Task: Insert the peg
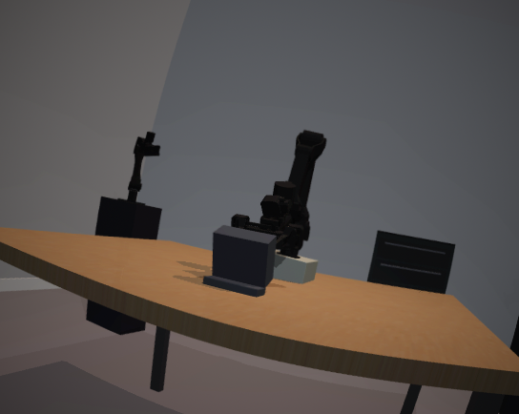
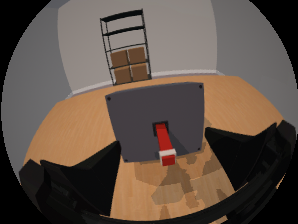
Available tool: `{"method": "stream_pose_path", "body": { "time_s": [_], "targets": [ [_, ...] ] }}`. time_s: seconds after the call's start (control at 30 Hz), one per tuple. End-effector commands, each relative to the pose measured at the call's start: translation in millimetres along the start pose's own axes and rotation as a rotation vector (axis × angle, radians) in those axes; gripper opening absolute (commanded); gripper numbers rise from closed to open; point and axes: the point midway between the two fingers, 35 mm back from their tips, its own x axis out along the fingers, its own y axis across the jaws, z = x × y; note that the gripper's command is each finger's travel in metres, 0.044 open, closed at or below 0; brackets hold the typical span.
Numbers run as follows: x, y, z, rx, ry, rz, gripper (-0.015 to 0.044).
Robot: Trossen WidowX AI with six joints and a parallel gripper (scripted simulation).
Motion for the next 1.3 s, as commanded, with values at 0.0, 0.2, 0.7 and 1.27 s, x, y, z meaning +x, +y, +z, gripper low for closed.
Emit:
{"method": "stream_pose_path", "body": {
  "time_s": [0.0,0.2,0.7,1.27],
  "targets": [
    [-4,0,0,-0.002,0.001,-0.002,0.044],
    [-9,0,1,-0.002,0.0,-0.002,0.044],
    [-21,0,4,-0.003,-0.001,-0.002,0.044],
    [-33,1,6,-0.004,-0.002,-0.002,0.044]
  ]
}}
